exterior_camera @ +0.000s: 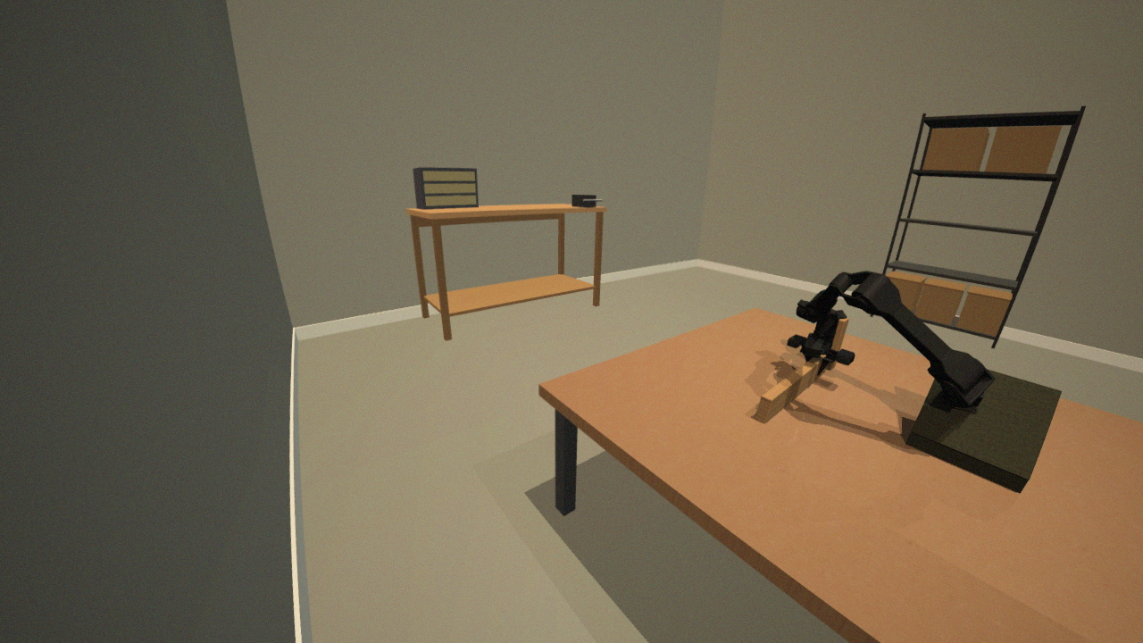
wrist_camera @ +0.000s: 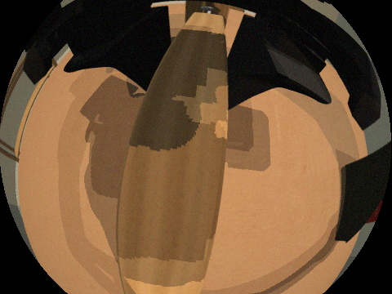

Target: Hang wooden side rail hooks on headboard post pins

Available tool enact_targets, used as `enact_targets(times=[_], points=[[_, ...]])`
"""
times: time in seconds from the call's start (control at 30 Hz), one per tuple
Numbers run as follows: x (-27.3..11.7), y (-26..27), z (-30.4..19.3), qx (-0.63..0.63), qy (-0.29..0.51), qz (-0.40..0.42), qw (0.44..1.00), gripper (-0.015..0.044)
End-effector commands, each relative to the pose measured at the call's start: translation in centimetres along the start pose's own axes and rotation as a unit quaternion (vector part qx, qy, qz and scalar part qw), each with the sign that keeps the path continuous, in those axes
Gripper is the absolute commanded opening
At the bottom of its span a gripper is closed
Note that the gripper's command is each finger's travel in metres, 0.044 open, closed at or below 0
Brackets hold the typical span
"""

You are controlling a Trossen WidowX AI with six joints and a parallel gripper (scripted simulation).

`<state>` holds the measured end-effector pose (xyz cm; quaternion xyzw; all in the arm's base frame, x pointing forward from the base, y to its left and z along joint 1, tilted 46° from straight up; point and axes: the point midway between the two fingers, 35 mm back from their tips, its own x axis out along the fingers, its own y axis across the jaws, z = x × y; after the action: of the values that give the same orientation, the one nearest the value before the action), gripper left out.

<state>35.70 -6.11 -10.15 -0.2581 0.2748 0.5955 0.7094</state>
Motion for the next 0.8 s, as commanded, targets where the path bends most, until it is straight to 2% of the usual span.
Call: enact_targets(times=[0.0, 0.77], points=[[-0.04, -0.29, 0.04, 0.012, -0.001, -0.001, 1.000, 0.0000], [-0.01, -0.58, -0.04, 0.010, 0.000, 0.002, 1.000, 0.0000]])
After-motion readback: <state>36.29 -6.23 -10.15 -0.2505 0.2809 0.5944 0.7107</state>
